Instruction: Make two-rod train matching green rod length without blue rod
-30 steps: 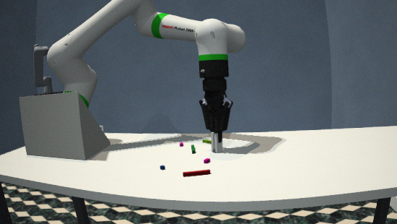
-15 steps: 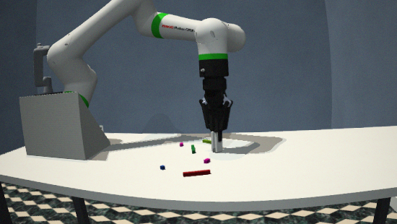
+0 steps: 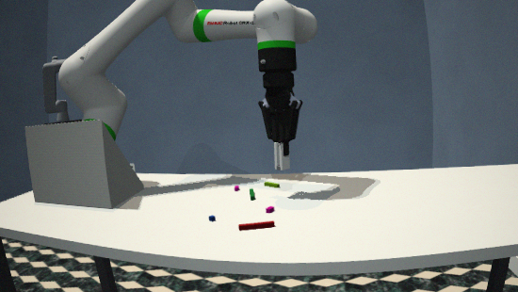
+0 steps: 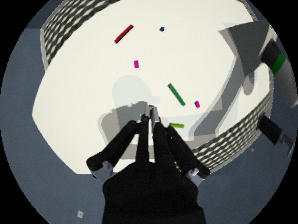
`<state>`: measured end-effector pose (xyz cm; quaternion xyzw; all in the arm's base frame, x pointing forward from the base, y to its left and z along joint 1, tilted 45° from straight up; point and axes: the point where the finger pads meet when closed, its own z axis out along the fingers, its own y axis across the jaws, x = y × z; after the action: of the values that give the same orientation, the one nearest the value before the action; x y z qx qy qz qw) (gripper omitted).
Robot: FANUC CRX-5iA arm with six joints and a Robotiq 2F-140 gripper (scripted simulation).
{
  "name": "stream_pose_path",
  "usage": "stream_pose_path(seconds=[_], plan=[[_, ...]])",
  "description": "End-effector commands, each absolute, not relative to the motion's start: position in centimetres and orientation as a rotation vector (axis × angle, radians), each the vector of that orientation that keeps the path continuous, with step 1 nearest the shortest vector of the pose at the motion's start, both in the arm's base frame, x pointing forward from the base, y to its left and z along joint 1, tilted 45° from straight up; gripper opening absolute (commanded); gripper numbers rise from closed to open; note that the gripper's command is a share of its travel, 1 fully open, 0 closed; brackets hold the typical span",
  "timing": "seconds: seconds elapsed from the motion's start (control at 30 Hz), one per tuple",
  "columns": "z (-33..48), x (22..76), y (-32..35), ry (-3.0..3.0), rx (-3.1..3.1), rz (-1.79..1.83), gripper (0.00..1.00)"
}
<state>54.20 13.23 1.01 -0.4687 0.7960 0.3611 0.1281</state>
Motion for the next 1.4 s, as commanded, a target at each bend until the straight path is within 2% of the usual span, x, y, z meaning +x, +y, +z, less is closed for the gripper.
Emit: stream_pose_path(seconds=[0.0,0.53,1.37], plan=[[2.4,54.5,11.8,2.315,-1.363,1.051,0.03],[2.6,54.4,11.1,2.290,-1.390,1.043,0.03],[-2.9,47.4,4.0,1.557,-1.974,0.791,0.03]])
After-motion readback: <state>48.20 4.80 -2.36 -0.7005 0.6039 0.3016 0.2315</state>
